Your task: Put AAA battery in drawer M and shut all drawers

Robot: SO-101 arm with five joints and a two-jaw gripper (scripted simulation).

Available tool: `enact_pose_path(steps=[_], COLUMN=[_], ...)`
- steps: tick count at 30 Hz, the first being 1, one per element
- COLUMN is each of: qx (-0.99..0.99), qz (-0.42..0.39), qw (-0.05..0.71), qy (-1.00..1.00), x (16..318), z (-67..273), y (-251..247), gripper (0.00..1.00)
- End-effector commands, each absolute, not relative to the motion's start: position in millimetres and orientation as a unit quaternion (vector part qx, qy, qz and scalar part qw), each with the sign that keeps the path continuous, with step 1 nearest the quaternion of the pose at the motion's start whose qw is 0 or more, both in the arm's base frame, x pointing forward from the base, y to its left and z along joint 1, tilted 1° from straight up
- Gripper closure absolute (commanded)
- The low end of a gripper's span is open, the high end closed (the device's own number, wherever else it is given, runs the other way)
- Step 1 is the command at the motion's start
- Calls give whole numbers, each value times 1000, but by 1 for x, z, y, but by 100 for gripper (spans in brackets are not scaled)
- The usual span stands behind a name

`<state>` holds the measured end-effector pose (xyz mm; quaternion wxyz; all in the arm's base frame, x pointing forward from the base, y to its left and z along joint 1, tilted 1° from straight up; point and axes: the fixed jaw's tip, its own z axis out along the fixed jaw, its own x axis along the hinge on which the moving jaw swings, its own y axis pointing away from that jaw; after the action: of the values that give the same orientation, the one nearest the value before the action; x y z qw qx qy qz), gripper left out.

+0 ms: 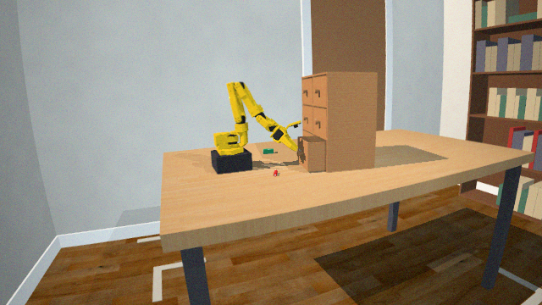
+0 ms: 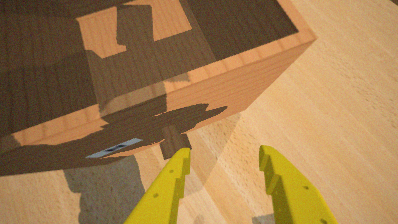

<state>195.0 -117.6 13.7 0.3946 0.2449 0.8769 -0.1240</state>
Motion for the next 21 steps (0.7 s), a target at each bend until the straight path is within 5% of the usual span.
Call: enact_pose_path(steps=[1,21], qx=[244,251], qz=[-126,-108], qw=[389,332], qy=[880,903], x=[196,180], z=[21,40], y=[-120,-110], gripper=[79,79])
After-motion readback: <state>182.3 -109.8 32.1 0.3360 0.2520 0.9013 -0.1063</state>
